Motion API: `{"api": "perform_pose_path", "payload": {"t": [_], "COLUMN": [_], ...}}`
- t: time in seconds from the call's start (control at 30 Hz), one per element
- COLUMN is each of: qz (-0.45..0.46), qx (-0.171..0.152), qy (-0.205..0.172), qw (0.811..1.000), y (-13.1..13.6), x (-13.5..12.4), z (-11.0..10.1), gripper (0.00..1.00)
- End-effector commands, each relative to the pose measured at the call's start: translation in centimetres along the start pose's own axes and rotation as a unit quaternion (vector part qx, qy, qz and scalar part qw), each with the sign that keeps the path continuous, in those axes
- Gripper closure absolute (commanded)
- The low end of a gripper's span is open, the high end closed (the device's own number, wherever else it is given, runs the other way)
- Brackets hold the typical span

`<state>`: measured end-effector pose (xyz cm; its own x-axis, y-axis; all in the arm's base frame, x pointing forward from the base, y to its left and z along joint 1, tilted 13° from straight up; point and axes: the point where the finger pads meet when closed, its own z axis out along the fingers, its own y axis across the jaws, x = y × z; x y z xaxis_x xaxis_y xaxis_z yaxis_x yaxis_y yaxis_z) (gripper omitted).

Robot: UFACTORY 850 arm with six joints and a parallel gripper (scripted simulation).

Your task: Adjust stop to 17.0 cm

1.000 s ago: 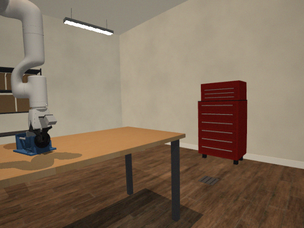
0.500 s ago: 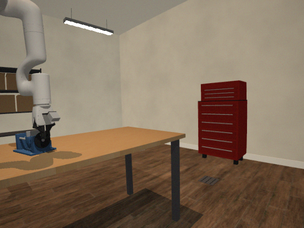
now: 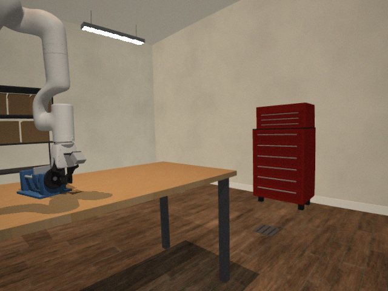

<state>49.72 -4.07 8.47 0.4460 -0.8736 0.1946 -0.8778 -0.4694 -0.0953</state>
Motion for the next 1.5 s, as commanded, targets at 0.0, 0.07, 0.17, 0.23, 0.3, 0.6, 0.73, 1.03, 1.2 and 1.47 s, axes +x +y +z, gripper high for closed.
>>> {"api": "perform_pose_path", "payload": {"t": [0.0,0.07,0.17,0.23,0.3,0.6,0.73,1.03,1.2,1.47], "qz": [0.0,0.0,0.0,0.0,0.0,0.0,0.0,0.0,0.0,0.0], "qx": [0.0,0.0,0.0,0.0,0.0,0.0,0.0,0.0,0.0,0.0], "qy": [0.002,0.002,0.002,0.002,0.002,0.002,0.002,0.002,0.002,0.002], "qw": [1.0,1.0,1.0,1.0,1.0,1.0,1.0,1.0,1.0,1.0], "y": [0.1,0.2,0.5,0.6,0.8,1.4,1.8,2.7,3.2,4.9], "x": [0.1,0.1,0.1,0.1,0.1,0.1,0.1,0.1,0.1,0.1], "z": [0.4,0.7,1.0,1.2,1.4,1.9,2.1,2.4,2.4,1.8], "gripper": [0.94,0.94,0.94,0.94,0.94,0.94,0.94,0.94,0.94,0.94]}}
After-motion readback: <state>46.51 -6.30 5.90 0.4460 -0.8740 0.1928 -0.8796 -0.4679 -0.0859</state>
